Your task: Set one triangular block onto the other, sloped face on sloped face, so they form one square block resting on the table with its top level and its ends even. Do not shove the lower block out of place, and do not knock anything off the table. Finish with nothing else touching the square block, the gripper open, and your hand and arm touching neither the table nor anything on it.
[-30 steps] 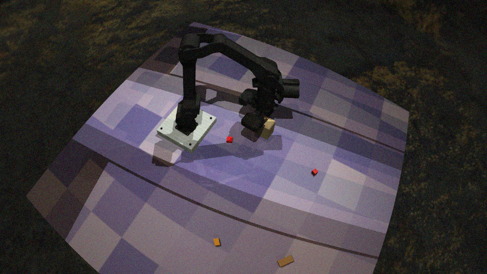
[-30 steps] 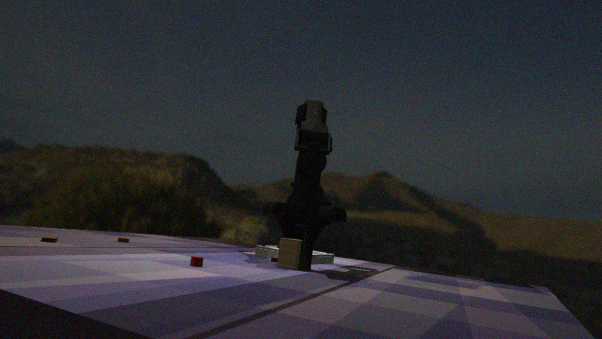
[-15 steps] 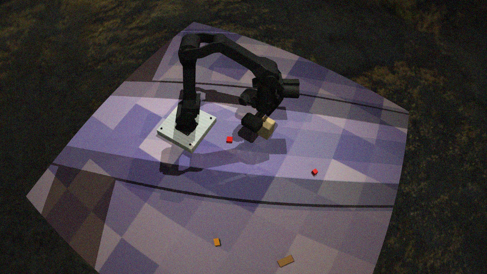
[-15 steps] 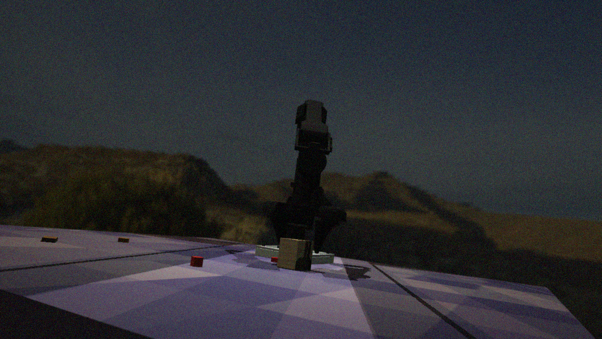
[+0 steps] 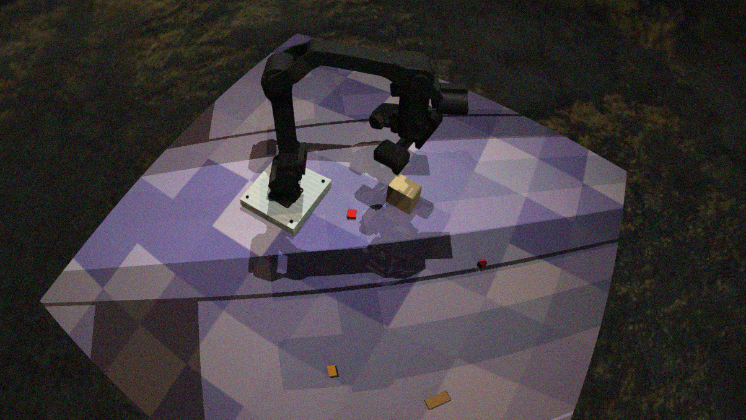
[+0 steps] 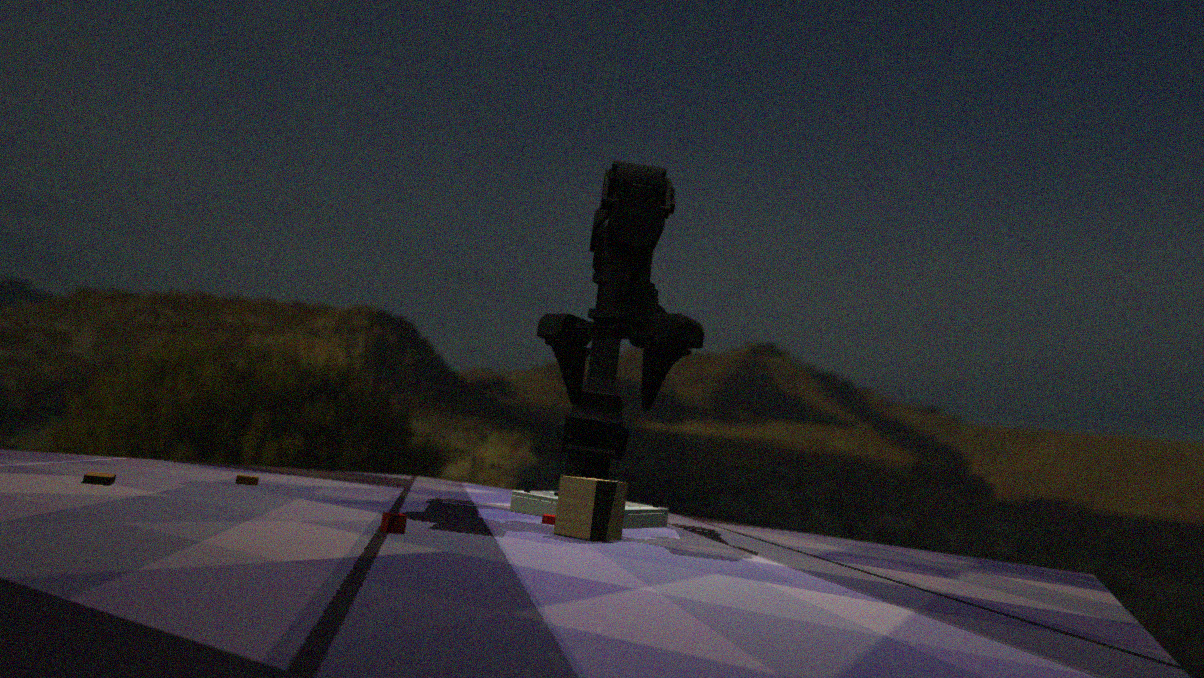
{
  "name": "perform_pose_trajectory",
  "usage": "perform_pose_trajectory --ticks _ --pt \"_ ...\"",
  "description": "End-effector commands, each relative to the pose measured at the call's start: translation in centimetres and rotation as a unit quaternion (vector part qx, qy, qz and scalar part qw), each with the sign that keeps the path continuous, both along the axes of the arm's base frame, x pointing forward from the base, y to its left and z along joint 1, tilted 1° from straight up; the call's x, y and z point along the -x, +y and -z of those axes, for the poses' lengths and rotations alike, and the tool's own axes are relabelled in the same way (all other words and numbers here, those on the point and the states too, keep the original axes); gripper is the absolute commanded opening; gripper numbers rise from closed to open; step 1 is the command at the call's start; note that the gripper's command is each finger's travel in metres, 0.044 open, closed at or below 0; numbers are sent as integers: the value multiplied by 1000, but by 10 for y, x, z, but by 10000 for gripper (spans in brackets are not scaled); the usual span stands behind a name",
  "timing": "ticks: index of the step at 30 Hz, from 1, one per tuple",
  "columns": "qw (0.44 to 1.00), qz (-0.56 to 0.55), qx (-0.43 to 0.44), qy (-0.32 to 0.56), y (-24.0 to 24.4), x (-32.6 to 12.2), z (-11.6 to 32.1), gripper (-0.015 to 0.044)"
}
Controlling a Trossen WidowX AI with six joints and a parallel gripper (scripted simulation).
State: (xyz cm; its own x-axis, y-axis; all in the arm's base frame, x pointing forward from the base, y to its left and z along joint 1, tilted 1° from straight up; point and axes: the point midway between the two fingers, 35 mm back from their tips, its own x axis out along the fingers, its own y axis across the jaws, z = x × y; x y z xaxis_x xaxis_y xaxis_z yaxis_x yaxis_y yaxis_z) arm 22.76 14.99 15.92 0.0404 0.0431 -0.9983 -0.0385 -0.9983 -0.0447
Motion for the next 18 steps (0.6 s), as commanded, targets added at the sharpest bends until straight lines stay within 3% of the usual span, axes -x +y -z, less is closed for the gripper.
perform_pose_trajectory --ticks 1,18 --pt "1000 -2 5 8 -3 4 -8 440" --pt "1000 0 0 1 -1 1 -3 440"
